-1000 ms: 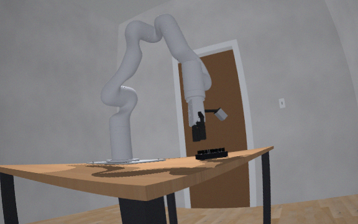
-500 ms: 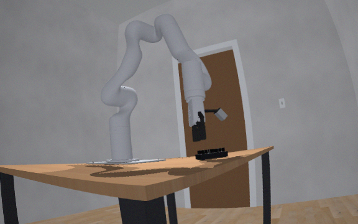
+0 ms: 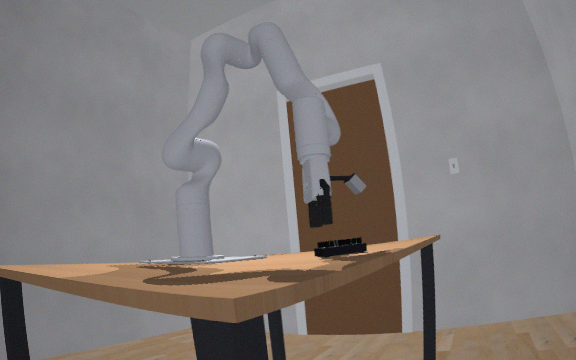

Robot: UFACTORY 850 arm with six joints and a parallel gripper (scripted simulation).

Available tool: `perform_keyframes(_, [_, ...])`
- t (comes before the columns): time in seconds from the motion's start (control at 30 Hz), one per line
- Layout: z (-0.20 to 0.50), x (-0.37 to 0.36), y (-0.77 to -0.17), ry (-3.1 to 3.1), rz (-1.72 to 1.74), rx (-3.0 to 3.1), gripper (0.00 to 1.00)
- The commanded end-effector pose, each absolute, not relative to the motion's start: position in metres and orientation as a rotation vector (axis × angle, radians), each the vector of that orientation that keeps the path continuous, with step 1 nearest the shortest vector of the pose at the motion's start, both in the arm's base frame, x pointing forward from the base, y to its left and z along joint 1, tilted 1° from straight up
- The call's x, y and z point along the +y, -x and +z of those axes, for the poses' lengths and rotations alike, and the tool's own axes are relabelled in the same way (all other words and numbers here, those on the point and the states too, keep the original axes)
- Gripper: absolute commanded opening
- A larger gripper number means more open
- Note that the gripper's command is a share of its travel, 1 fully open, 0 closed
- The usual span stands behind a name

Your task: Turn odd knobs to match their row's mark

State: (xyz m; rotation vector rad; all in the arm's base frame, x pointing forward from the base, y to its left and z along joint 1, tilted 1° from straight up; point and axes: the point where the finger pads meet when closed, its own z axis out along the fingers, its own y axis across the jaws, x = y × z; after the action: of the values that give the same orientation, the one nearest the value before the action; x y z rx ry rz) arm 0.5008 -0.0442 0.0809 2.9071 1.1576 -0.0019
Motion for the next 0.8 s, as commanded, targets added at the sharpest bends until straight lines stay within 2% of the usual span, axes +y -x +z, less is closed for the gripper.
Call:
perform_keyframes(0.0, [0.083,-0.042,-0.503,-2.842,0.001,1.309,1.0])
perform_keyframes(0.77, [0.092,-0.028,-0.509,-2.232,-0.006,2.194,1.0])
